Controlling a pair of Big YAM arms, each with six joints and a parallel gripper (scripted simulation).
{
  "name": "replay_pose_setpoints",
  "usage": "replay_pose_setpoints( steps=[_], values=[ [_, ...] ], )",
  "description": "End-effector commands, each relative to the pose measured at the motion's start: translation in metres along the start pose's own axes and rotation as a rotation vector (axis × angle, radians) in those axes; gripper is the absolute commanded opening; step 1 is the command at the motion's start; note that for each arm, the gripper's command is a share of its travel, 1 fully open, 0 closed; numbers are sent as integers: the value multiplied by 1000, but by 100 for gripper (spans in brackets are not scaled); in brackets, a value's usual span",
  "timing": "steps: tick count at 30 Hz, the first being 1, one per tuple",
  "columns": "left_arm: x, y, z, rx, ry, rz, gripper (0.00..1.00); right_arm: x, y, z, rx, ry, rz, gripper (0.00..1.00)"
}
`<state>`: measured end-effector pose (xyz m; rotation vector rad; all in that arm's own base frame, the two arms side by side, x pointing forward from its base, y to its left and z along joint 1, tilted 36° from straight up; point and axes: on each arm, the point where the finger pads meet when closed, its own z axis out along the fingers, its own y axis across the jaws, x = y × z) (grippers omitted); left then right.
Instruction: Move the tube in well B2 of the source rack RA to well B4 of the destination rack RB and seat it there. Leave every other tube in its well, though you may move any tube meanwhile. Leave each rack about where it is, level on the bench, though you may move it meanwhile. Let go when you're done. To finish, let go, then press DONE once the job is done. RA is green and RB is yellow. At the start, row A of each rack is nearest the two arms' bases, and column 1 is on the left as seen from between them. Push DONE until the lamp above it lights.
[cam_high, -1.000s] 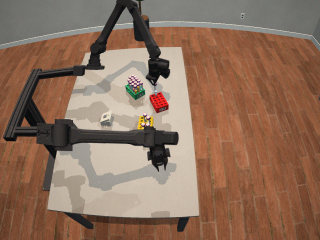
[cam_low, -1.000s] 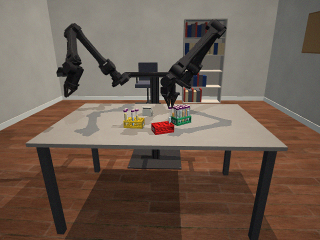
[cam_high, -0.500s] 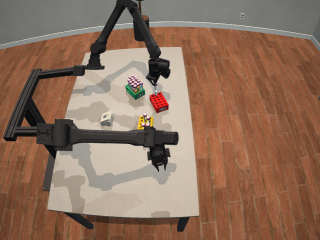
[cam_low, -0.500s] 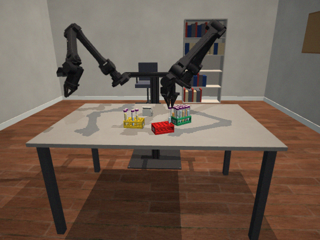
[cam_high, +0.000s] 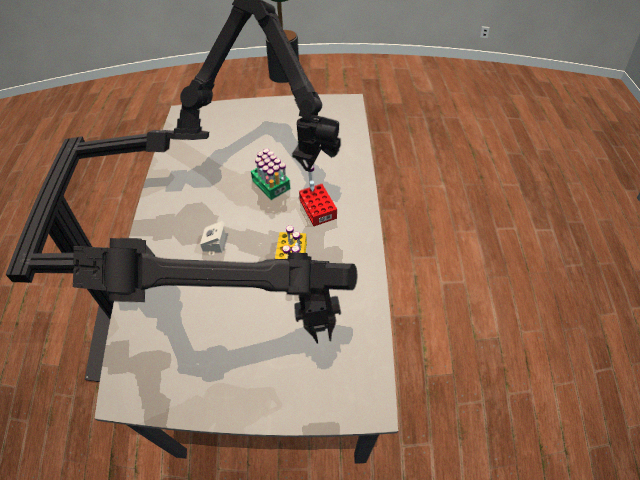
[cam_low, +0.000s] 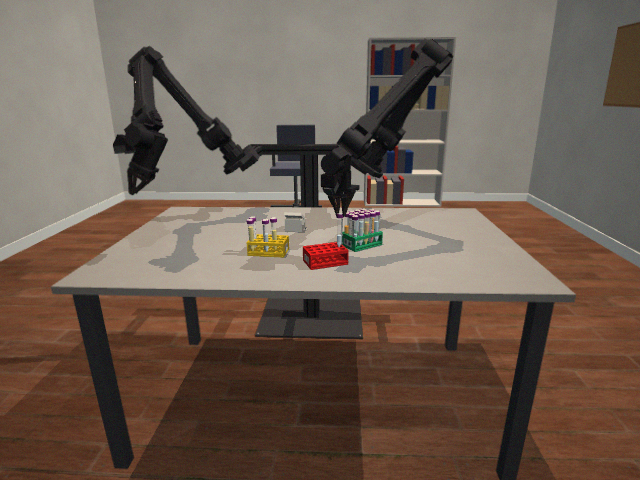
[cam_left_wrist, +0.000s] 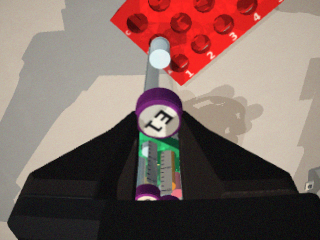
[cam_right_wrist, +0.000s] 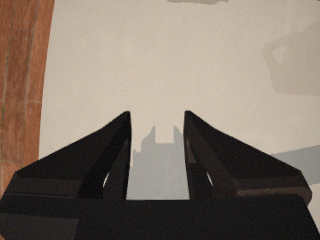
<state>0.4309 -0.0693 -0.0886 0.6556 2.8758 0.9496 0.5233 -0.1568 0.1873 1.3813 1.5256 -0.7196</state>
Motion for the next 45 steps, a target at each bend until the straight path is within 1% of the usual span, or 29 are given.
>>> replay_pose_setpoints(
  steps=[1,12,14,29,30,31,45],
  values=[
    [6,0,14,1,21,7,0,-9,9,-5,-15,-6,24,30],
    [7,0,16,1,21,7,0,-9,9,-5,-15,-6,24,30],
    [3,1,16,0,16,3,0,-9,9,-5,-15,-6,24,30],
    [7,0,24,0,22,7,0,-9,9,-5,-15,-6,24,30],
    [0,2,22,-1,10,-1,0,-9,9,-5,-15,-6,24,30],
    [-1,2,22,-1,9,-2,0,-9,9,-5,-15,-6,24,30],
    [-3,3,29,0,7,-3,0,-9,9,-5,-15,-6,24,30]
  ],
)
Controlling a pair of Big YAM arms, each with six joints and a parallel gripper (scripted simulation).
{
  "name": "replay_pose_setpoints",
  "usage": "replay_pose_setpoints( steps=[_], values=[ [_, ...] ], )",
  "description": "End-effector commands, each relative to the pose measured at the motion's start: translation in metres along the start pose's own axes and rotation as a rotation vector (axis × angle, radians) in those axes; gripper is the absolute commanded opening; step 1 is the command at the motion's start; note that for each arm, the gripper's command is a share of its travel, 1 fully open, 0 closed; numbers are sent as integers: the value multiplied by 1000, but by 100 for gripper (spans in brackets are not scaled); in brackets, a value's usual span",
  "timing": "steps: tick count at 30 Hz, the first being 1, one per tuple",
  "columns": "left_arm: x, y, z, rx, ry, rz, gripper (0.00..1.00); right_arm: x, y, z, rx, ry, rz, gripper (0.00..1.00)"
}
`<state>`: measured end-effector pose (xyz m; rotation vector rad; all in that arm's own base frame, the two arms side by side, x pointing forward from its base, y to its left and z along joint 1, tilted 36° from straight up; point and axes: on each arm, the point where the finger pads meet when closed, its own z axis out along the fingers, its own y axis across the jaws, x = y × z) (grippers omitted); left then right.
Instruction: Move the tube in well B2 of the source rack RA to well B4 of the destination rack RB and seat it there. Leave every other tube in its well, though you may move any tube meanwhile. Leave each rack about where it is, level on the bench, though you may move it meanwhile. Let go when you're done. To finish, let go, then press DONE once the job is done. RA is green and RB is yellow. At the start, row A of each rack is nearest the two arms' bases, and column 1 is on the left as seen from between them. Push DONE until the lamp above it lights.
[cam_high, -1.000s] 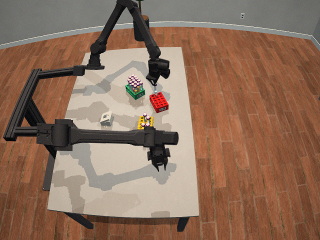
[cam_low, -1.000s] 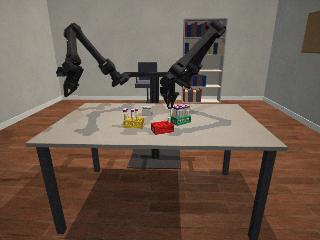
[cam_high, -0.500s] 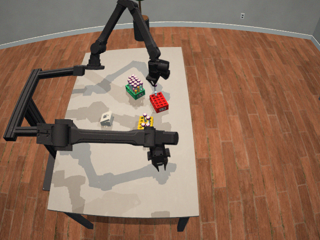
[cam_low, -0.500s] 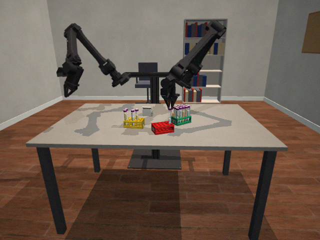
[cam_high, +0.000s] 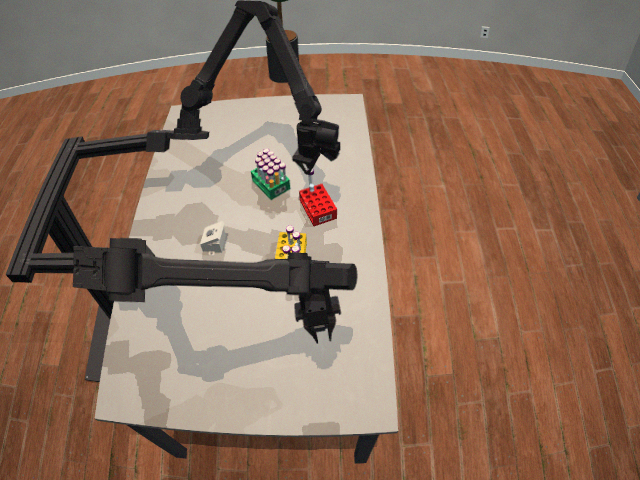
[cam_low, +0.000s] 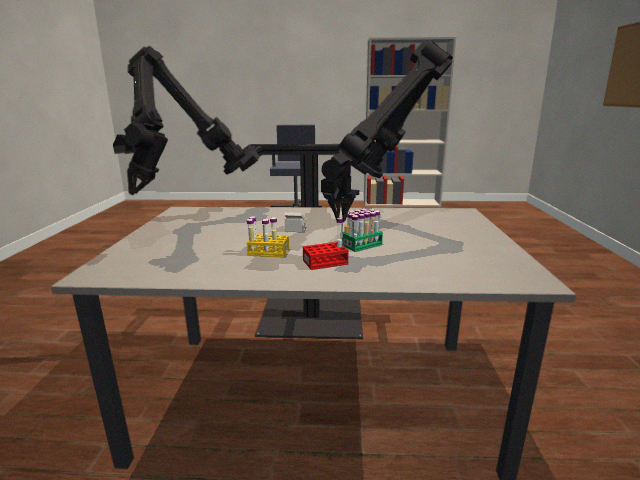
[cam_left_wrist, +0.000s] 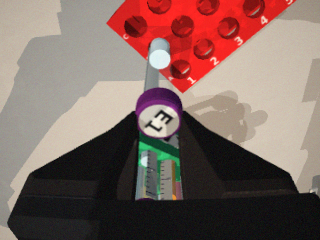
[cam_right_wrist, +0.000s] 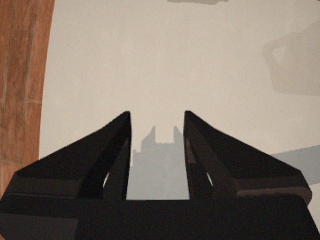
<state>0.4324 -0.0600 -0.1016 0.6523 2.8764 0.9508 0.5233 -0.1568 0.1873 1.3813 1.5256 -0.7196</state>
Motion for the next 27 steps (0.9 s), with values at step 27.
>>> replay_pose_setpoints(
  steps=[27],
  values=[
    [-5,3,16,0,5,-2,0,-9,9,-5,-15,-6,24,30]
  ],
)
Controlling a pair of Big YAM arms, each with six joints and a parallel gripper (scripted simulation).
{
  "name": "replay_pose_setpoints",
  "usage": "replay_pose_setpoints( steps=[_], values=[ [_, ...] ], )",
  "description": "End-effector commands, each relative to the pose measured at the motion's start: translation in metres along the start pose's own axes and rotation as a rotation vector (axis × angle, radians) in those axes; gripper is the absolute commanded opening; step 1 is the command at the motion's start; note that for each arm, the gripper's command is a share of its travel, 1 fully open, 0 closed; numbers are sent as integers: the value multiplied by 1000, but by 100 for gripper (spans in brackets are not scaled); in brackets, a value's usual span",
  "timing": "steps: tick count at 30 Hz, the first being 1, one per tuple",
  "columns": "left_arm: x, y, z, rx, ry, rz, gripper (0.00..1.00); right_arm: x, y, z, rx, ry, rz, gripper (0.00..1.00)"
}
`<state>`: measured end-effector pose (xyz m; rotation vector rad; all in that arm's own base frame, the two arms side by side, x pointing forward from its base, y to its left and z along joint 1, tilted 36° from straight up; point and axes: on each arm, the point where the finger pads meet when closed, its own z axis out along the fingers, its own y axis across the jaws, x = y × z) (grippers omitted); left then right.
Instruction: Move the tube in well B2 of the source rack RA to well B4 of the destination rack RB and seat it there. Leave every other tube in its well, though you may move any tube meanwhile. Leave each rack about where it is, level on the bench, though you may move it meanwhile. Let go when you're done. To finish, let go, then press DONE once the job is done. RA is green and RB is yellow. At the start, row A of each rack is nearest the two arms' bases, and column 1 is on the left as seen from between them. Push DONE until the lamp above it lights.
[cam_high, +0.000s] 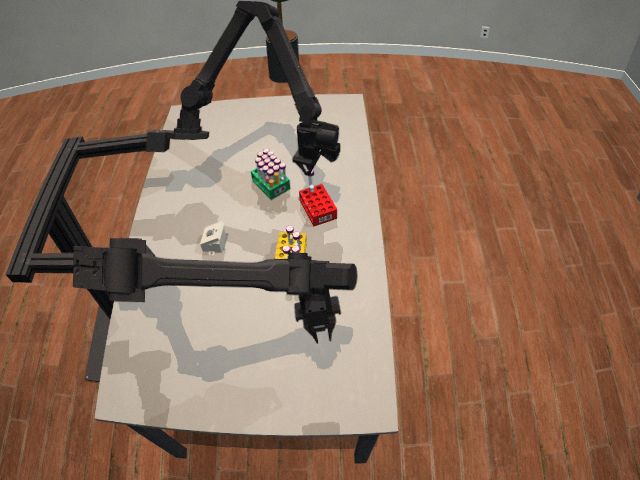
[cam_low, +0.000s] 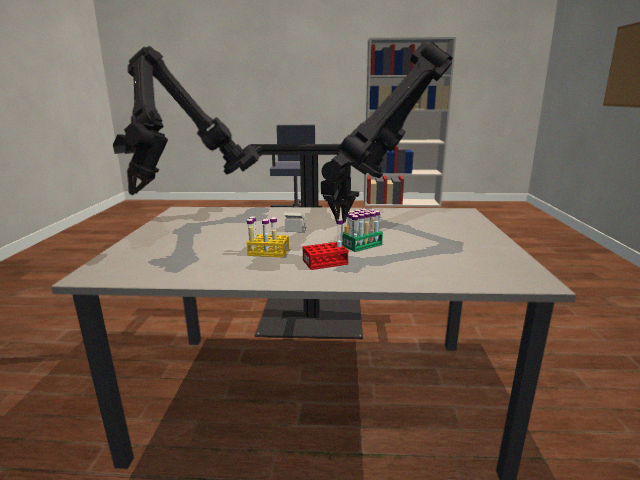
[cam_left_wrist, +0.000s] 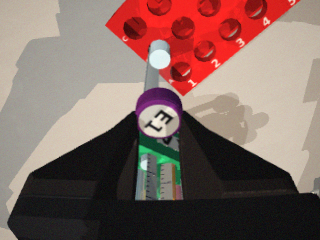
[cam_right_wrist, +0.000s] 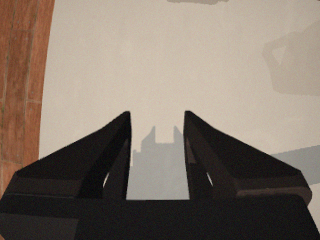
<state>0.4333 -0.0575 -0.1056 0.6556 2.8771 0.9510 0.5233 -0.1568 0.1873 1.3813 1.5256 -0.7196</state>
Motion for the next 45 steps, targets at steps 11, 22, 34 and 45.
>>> replay_pose_setpoints(
  steps=[11,22,34,45],
  values=[
    [-6,4,11,0,3,-6,0,-9,9,-5,-15,-6,24,30],
    [-7,4,11,-1,1,-7,0,-9,9,-5,-15,-6,24,30],
    [-3,3,18,0,8,-2,0,-9,9,-5,-15,-6,24,30],
    [3,1,24,1,15,3,0,-9,9,-5,-15,-6,24,30]
  ],
)
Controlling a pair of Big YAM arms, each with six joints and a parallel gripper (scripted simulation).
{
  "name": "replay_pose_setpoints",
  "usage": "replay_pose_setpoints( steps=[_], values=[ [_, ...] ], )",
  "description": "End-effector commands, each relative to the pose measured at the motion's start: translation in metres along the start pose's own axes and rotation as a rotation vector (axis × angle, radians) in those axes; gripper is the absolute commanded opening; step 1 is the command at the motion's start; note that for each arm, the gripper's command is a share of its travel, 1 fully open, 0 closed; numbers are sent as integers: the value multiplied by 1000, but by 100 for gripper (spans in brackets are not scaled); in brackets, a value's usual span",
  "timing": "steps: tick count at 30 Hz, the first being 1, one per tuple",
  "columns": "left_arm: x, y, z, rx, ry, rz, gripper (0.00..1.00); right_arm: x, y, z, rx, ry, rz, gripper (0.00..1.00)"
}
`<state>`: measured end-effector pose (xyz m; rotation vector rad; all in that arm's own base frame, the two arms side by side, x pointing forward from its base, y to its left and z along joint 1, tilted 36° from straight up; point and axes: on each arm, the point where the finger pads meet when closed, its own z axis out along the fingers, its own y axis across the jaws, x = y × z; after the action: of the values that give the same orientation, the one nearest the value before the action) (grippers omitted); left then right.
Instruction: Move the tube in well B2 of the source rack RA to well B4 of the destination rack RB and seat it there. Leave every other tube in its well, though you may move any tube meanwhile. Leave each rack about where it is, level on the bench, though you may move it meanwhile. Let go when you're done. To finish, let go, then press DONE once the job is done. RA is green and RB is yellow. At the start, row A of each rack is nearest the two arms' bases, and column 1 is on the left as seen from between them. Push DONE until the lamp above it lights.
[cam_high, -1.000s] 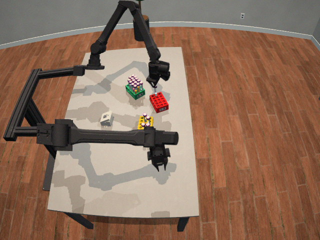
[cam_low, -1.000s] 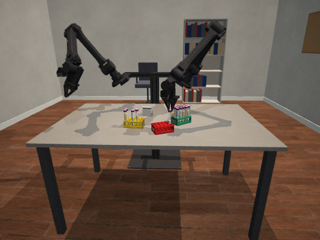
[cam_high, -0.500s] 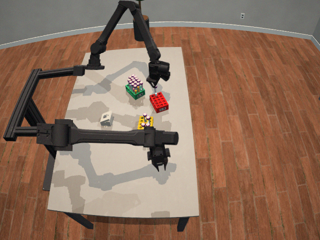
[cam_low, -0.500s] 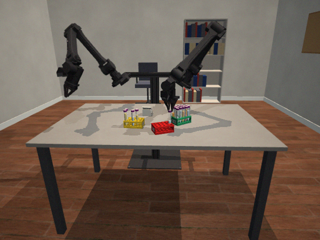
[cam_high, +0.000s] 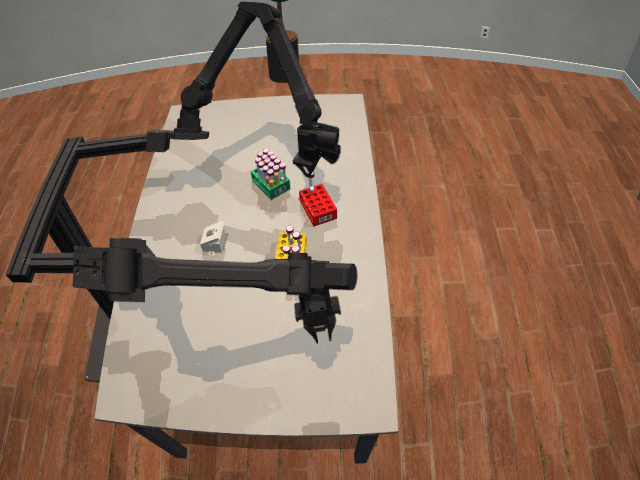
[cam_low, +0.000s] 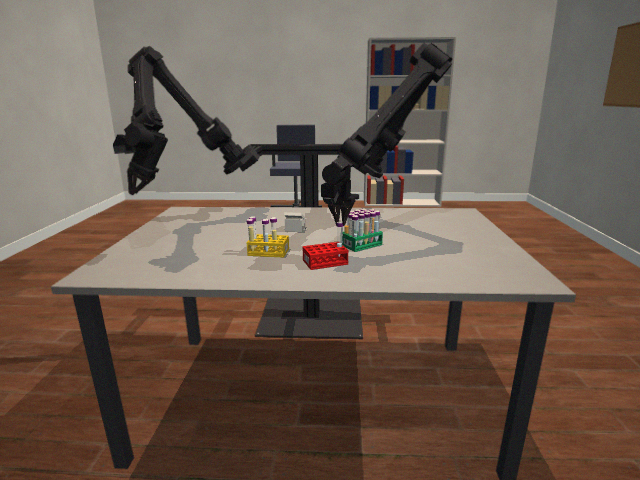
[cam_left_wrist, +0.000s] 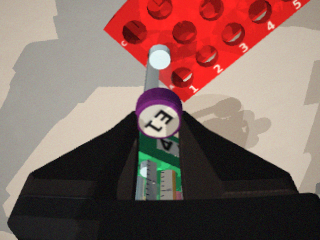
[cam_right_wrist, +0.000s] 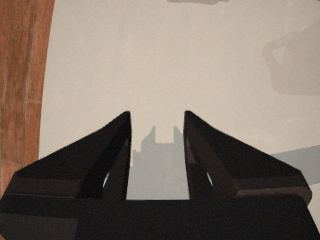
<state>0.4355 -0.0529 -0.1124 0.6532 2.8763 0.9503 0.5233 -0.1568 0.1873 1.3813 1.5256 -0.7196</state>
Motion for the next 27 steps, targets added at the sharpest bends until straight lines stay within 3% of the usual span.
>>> replay_pose_setpoints(
  steps=[1,27],
  values=[
    [4,1,16,1,17,6,0,-9,9,-5,-15,-6,24,30],
    [8,0,22,1,21,8,0,-9,9,-5,-15,-6,24,30]
  ],
)
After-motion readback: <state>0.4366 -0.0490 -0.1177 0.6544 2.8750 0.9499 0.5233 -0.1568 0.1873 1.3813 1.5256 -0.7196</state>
